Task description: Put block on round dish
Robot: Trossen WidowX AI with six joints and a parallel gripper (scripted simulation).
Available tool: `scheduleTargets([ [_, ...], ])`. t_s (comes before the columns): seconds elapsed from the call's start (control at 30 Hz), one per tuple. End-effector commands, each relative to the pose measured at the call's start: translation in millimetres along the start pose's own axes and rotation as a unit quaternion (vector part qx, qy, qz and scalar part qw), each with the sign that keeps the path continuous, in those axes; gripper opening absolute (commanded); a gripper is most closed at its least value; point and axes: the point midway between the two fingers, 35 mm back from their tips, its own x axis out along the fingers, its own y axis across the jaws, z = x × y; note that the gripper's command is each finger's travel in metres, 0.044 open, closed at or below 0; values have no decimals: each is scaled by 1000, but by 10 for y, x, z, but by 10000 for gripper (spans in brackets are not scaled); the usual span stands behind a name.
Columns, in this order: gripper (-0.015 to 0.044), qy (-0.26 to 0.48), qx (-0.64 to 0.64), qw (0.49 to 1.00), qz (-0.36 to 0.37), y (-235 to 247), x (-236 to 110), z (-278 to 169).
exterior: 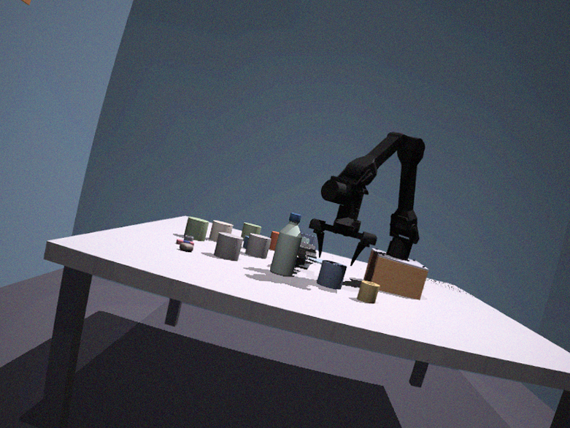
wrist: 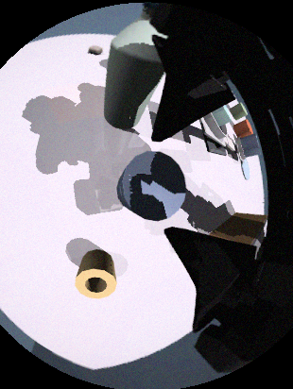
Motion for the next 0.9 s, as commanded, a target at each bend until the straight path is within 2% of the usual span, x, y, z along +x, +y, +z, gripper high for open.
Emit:
scheduleTargets([
  [0.0,440,-1,-1,1000,0,5,-116,0],
  [0.03,440,-1,-1,1000,0,5,-116,0],
  [0.27,260,-42,-13,998,-51,-242,-409,79],
  [0.43,260,-28,23,998,-43,-505,-466,-186],
  [0.7,260,2,131,991,-9,-1076,-645,-1111],
  [0.87,260,4,139,990,-6,-1107,-660,-1190],
])
